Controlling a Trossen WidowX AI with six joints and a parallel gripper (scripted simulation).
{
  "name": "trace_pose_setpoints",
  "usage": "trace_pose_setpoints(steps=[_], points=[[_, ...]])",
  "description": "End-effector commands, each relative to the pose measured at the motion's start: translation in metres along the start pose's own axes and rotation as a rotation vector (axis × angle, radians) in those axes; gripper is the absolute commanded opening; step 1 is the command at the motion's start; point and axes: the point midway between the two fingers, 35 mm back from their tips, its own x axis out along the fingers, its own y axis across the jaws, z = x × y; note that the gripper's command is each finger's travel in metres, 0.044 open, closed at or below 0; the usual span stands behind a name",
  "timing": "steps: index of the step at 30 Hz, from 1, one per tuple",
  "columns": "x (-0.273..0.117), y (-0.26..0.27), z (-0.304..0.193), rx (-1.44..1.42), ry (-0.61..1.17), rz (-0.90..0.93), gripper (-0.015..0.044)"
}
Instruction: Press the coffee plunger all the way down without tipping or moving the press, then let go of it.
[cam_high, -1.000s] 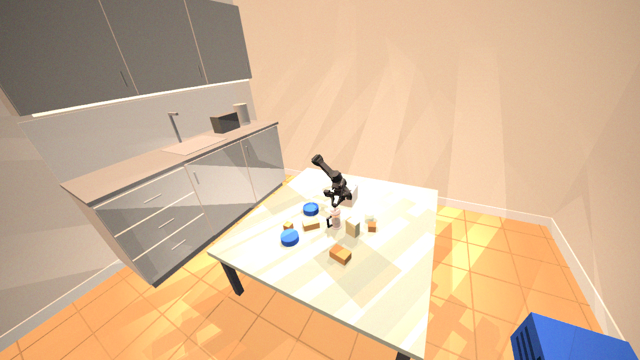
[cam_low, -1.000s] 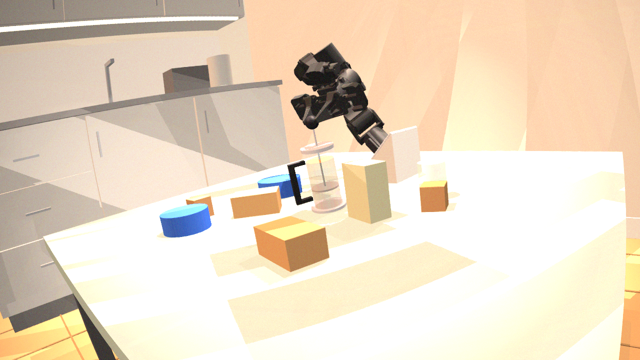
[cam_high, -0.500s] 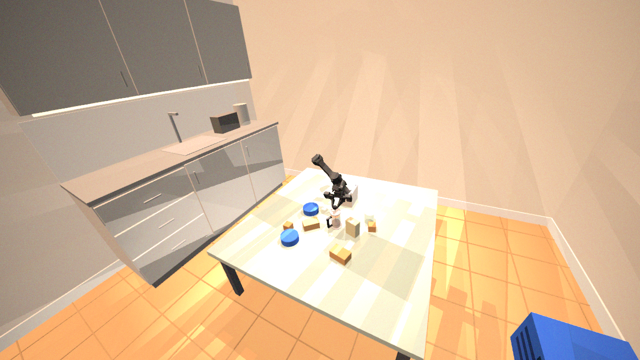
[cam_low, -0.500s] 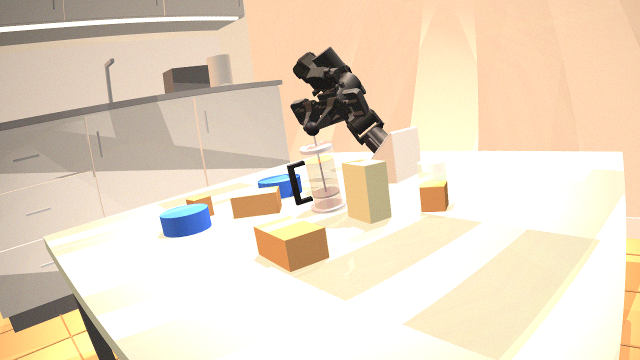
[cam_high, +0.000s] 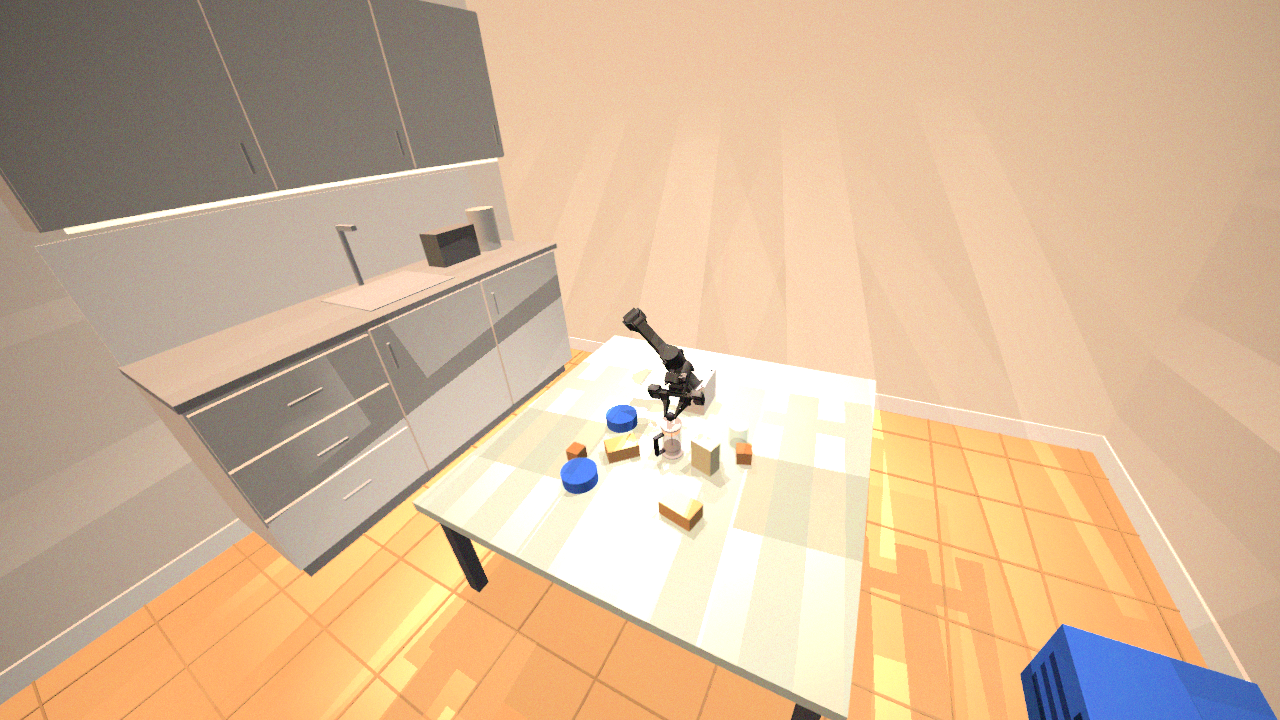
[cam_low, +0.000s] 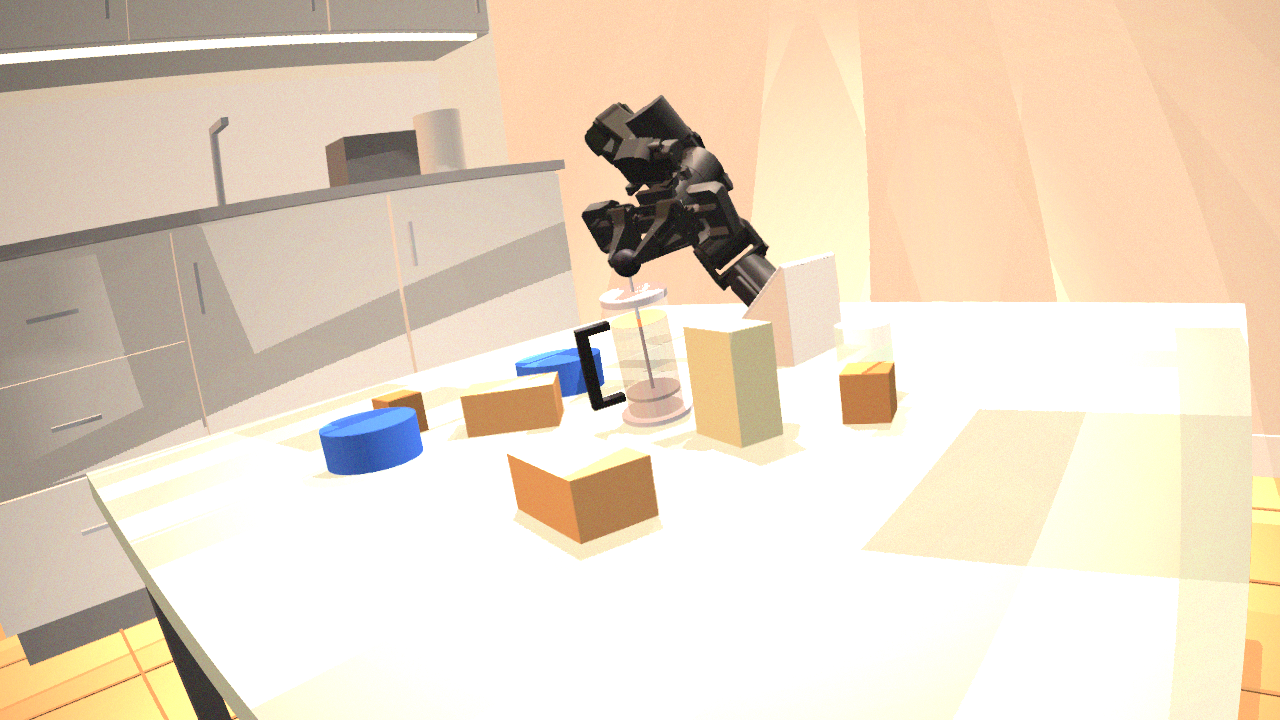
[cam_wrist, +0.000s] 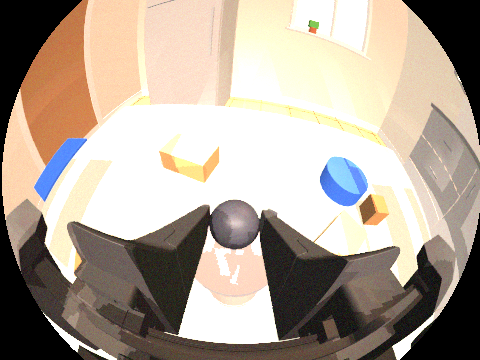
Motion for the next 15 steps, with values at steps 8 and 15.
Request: trace_pose_setpoints(steps=[8,15], points=[[0.0032,0.0007,-0.0041,-0.019,0.019,-0.008,0.0121],[0.0039,0.0013,-0.0036,-0.019,0.019,-0.008,0.0121]])
